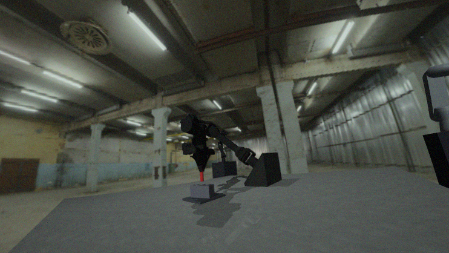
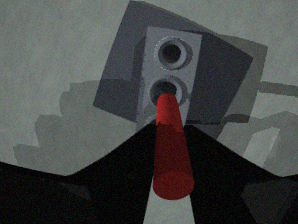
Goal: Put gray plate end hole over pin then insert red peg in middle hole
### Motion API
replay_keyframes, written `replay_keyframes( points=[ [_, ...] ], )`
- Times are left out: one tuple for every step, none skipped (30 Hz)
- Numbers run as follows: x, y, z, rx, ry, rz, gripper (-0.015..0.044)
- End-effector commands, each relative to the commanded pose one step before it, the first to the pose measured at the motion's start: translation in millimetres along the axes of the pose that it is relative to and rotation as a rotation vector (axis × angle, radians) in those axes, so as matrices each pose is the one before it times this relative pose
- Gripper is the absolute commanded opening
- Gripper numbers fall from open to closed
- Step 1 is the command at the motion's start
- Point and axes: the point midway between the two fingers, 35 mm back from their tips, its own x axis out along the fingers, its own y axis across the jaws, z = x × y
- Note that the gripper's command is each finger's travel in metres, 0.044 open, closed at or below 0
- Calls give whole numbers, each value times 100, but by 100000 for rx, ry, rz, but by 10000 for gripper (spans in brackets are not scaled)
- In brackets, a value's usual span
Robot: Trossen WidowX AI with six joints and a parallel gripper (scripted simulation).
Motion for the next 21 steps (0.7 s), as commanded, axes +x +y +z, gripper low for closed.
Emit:
replay_keyframes(
  points=[
    [220,13,31,-98,-109,66,0],
    [113,-2,19,-26,-45,-3,0],
    [129,-3,22,-30,-52,-5,0],
    [142,-4,24,-33,-58,-6,0],
    [150,-5,25,-35,-62,-8,0],
    [152,-6,26,-35,-65,-9,0],
    [153,-8,27,-35,-66,-11,0],
    [153,-3,32,-35,-67,-12,0],
    [153,-4,32,-35,-68,-14,0],
    [152,-5,32,-34,-69,-15,0],
    [121,-5,25,-27,-56,-13,0],
    [68,3,12,-16,-34,-8,0],
    [23,1,4,-5,-11,-3,0],
    [-3,9,5,0,0,0,0],
    [-56,2,-22,107,204,-10,0],
    [-56,2,-23,107,203,-11,0],
    [-56,1,-23,107,203,-12,0],
    [-56,1,-23,107,203,-13,0],
    [0,0,0,0,0,0,0],
    [0,0,0,0,0,0,0],
    [0,0,0,0,0,0,0]
  ],
)
